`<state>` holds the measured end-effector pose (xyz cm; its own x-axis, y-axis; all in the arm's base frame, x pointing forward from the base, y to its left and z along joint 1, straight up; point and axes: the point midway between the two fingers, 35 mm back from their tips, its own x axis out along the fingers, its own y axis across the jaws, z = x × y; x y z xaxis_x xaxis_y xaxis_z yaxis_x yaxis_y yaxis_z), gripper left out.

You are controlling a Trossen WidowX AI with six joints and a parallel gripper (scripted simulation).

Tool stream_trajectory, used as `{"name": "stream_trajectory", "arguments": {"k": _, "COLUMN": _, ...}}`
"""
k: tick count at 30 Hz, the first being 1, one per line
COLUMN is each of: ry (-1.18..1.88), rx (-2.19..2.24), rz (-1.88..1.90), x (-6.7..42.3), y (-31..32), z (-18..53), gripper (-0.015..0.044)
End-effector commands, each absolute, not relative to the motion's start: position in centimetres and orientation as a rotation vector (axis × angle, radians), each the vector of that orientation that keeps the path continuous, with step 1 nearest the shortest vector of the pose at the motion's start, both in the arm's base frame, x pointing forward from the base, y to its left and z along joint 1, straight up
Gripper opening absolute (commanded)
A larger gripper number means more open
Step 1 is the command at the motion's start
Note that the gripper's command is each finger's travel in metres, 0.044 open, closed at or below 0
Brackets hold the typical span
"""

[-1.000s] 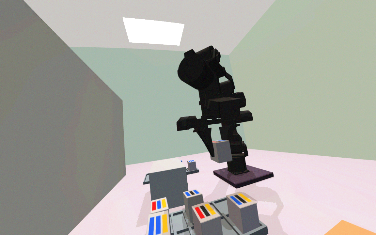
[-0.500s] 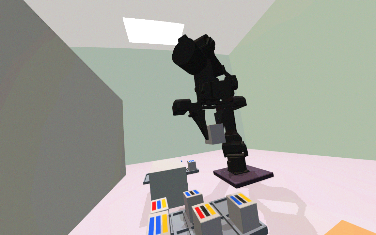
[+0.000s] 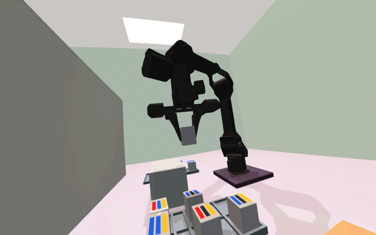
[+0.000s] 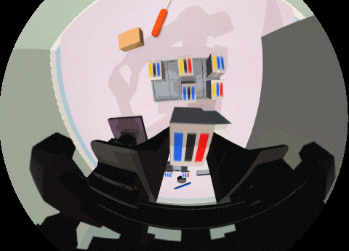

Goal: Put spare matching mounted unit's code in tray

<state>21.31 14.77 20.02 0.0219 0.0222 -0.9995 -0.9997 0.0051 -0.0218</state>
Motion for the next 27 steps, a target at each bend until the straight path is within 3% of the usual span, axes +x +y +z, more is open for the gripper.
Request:
{"name": "stream_trajectory", "arguments": {"k": 1, "ry": 1.173, "rx": -1.208, "rz": 1.191, "x": 23.1, "y": 13.7, "z": 20.3, "gripper": 0.0}}
{"name": "stream_trajectory", "arguments": {"k": 27, "ry": 1.16, "rx": -1.243, "rz": 1.196, "x": 32.1, "y": 2.8, "z": 20.8, "gripper": 0.0}}
